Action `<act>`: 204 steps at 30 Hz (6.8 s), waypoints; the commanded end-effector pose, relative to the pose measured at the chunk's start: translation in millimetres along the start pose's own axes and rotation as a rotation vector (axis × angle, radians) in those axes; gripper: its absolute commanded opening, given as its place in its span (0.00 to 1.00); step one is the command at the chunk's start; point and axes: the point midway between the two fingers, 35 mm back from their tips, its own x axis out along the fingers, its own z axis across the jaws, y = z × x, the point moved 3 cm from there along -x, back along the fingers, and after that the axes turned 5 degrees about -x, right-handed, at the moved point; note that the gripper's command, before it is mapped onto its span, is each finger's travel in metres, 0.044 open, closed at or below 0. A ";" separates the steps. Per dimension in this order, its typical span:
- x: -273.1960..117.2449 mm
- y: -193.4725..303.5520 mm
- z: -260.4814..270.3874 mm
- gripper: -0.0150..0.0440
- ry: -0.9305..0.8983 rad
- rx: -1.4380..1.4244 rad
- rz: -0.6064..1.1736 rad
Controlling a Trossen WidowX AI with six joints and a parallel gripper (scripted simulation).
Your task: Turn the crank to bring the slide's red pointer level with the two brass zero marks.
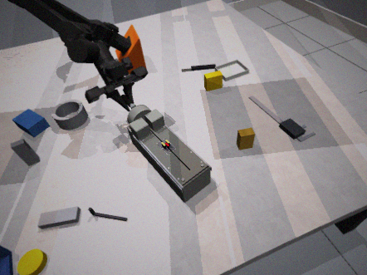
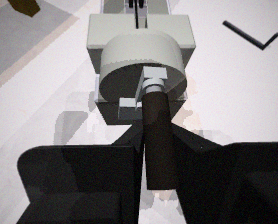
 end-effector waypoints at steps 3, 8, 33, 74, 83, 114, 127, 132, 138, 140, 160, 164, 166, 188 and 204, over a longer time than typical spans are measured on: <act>-0.9 -0.9 8.8 0.25 -0.022 -0.011 -0.009; -0.7 -0.8 9.6 0.25 -0.022 -0.011 -0.009; 0.4 -0.2 13.2 0.25 -0.022 -0.011 -0.009; 3.0 1.4 19.7 0.25 -0.022 -0.011 -0.009; 4.1 2.1 21.9 0.25 -0.023 -0.011 -0.009; 12.8 9.2 32.2 0.25 -0.023 -0.011 -0.009; 24.2 20.2 36.2 0.25 -0.022 -0.011 -0.009; 30.7 26.7 34.7 0.25 -0.022 -0.012 -0.008; 37.0 33.2 29.7 0.25 -0.021 -0.012 -0.008; 38.9 35.2 27.3 0.25 -0.021 -0.012 -0.008; 46.1 43.3 8.7 0.25 -0.020 -0.013 -0.008; 46.1 43.3 7.2 0.25 -0.020 -0.013 -0.008; 46.2 43.4 6.7 0.25 -0.020 -0.013 -0.008; 45.8 42.9 2.2 0.25 -0.020 -0.013 -0.008; 45.4 42.7 -0.1 0.25 -0.020 -0.013 -0.008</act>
